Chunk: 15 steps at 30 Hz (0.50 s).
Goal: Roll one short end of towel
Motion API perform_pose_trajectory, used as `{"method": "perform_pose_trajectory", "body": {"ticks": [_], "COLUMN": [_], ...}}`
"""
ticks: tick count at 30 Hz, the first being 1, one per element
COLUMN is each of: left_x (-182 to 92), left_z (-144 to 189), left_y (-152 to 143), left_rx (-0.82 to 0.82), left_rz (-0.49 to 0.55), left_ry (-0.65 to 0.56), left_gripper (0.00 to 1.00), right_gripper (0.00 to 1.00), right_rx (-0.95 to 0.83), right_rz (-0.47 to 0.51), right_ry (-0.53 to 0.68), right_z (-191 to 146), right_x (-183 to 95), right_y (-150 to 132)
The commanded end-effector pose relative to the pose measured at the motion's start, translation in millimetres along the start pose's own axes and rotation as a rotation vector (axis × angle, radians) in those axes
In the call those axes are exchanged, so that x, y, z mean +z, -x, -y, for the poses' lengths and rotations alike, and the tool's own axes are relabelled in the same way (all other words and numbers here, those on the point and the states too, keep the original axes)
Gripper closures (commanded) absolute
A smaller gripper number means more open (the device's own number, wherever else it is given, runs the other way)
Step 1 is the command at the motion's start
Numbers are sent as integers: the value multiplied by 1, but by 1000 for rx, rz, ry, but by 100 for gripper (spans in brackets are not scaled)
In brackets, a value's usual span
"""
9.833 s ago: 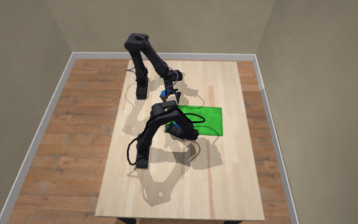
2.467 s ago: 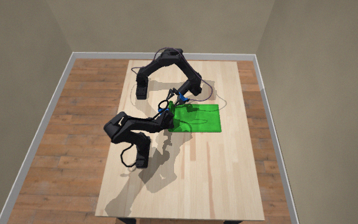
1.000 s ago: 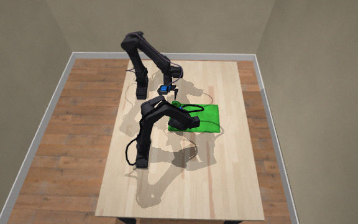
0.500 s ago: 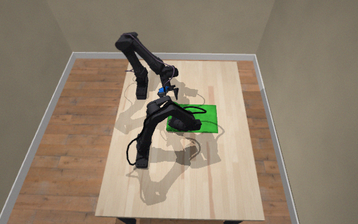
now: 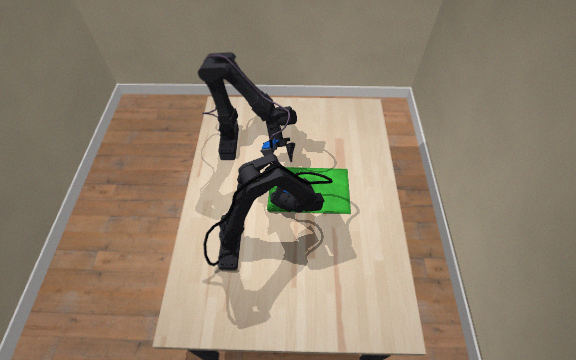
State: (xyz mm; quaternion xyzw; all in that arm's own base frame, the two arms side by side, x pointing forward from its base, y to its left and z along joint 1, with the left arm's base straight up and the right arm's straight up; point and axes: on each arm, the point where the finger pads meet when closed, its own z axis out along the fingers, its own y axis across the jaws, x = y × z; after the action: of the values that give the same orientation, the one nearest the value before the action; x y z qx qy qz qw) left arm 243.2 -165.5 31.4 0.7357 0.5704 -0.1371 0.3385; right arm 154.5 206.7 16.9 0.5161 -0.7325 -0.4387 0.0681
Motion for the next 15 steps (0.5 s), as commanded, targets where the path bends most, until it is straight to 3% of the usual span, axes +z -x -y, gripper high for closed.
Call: {"method": "perform_pose_trajectory", "body": {"ticks": [1,7,15], "left_x": [15,35,41], "left_z": [12,25,21], "left_y": [-7,-22,-19], "left_rx": [9,7,6], "left_rz": [26,25,25], "left_ry": [-7,-5,-5], "left_gripper": [2,2,2], "right_gripper": [88,88,88], "right_rx": [-28,-28,-28], "right_rz": [31,31,31], "right_ry": [1,1,1], "right_z": [2,2,2], "right_x": [-3,-3,-3], "right_y": [8,8,8]}}
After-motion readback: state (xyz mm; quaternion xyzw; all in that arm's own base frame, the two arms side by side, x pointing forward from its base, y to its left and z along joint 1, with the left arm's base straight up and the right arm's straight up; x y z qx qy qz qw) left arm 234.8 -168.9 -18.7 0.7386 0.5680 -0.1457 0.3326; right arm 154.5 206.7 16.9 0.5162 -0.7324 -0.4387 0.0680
